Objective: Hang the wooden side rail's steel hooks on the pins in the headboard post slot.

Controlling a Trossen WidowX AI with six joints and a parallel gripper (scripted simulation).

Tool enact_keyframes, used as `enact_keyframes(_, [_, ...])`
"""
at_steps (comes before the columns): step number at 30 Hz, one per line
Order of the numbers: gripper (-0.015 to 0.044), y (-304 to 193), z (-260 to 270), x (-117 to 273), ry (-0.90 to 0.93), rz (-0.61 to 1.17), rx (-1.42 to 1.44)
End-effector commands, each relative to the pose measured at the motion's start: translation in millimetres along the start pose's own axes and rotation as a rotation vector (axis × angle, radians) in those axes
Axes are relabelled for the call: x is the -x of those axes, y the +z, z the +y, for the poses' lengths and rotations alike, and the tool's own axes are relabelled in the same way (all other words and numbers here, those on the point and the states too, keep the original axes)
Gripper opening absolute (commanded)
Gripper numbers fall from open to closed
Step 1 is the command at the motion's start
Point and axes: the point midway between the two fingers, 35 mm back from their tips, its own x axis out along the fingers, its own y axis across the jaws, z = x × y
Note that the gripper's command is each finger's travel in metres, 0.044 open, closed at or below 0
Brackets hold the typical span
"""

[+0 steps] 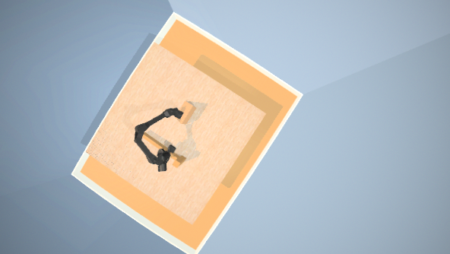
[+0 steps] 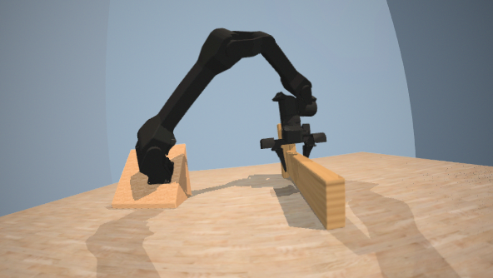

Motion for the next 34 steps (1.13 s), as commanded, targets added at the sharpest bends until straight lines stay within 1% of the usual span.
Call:
enact_keyframes(1, [0.0367, -0.2, 0.3, 7.0, 0.001, 0.002, 0.001])
enact_keyframes(4, [0.044, -0.2, 0.3, 30.3, 0.004, 0.008, 0.004])
enact_keyframes(6, [0.044, 0.1, -0.2, 40.1, 0.005, 0.01, 0.006])
enact_keyframes(11, [0.044, 0.1, -0.2, 40.1, 0.005, 0.01, 0.006])
enact_keyframes(17, [0.044, 30.1, -0.1, 39.6, 0.004, 0.008, 0.006])
enact_keyframes(34, [0.044, 27.4, 2.5, 40.6, 0.003, 0.016, -0.007])
